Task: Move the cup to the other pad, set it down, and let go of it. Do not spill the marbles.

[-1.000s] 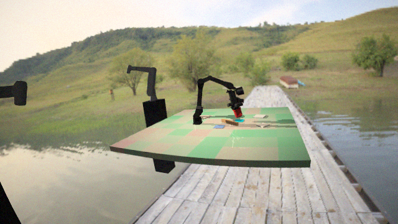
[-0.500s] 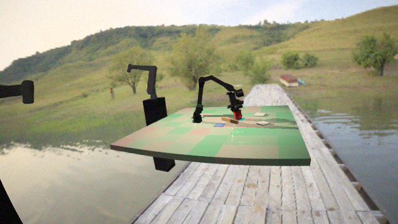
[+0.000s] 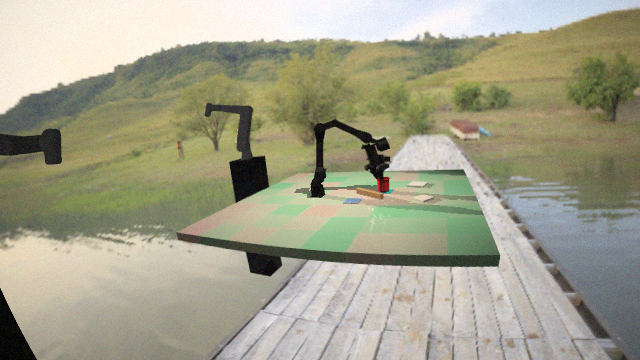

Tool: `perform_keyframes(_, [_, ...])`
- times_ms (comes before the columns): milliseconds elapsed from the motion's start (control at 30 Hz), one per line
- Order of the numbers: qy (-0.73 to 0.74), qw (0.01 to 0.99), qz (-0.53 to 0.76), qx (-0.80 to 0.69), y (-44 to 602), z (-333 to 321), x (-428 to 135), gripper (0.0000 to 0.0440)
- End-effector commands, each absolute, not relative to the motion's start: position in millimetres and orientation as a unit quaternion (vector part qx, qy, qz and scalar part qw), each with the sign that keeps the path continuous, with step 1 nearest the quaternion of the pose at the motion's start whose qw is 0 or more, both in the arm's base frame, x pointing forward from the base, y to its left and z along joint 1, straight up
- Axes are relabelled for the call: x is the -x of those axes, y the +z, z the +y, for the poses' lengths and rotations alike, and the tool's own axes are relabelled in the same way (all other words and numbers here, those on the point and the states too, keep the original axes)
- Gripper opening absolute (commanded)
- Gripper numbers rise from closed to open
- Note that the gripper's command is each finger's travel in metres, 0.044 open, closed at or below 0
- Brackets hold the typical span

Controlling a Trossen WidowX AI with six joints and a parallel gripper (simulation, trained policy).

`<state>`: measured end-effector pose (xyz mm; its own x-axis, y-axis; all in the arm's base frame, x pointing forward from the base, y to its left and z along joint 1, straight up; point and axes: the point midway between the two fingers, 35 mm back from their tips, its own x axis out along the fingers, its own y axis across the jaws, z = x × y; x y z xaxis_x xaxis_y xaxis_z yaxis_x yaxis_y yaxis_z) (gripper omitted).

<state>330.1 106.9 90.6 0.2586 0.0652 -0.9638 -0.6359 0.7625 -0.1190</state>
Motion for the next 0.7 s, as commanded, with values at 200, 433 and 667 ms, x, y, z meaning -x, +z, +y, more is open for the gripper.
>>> perform_keyframes(200, [0.239, 0.767, 0.546, 0.239, 113, 107, -321, 0.0174])
perform_keyframes(433, [0.238, 0.785, 0.524, 0.229, 134, 107, -320, 0.021])
perform_keyframes(667, [0.23, 0.802, 0.505, 0.223, 156, 104, -323, 0.0347])
